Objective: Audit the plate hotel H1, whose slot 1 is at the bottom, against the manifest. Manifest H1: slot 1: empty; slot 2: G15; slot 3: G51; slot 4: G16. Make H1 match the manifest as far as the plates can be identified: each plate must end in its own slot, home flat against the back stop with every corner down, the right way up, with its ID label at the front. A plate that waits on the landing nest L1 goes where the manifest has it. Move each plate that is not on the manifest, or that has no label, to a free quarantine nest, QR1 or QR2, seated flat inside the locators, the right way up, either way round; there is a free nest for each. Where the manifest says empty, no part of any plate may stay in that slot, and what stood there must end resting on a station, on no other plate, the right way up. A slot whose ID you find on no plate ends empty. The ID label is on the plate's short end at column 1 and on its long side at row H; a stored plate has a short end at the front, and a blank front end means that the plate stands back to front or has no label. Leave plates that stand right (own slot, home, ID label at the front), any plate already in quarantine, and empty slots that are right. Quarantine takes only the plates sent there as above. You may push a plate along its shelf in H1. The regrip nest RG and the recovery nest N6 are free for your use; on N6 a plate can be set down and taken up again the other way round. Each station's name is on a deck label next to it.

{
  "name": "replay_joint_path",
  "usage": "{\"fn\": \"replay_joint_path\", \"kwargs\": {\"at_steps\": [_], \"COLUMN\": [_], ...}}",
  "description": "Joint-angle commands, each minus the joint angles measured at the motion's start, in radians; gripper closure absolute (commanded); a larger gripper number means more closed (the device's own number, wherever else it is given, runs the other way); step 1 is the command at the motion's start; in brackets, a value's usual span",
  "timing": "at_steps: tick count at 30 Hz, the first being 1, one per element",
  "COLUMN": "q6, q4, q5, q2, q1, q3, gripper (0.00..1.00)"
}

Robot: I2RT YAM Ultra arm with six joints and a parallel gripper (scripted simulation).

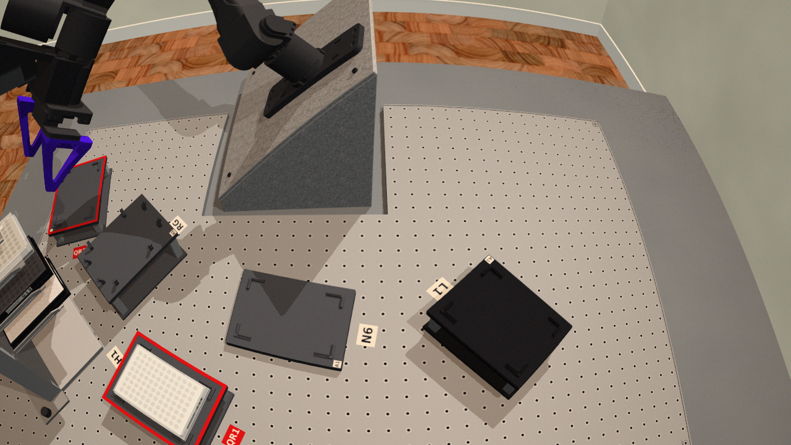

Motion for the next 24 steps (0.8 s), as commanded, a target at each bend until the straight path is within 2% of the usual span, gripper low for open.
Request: {"fn": "replay_joint_path", "kwargs": {"at_steps": [1, 10, 24], "q6": [0.008, 0.022, -0.019], "q4": [-0.012, -0.035, 0.060], "q5": [0.011, 0.040, -0.050], "q2": [-0.021, -0.064, -0.075], "q1": [0.014, 0.044, -0.050], "q3": [-0.005, -0.036, -0.112], "gripper": [0.00, 0.00, 0.00]}}
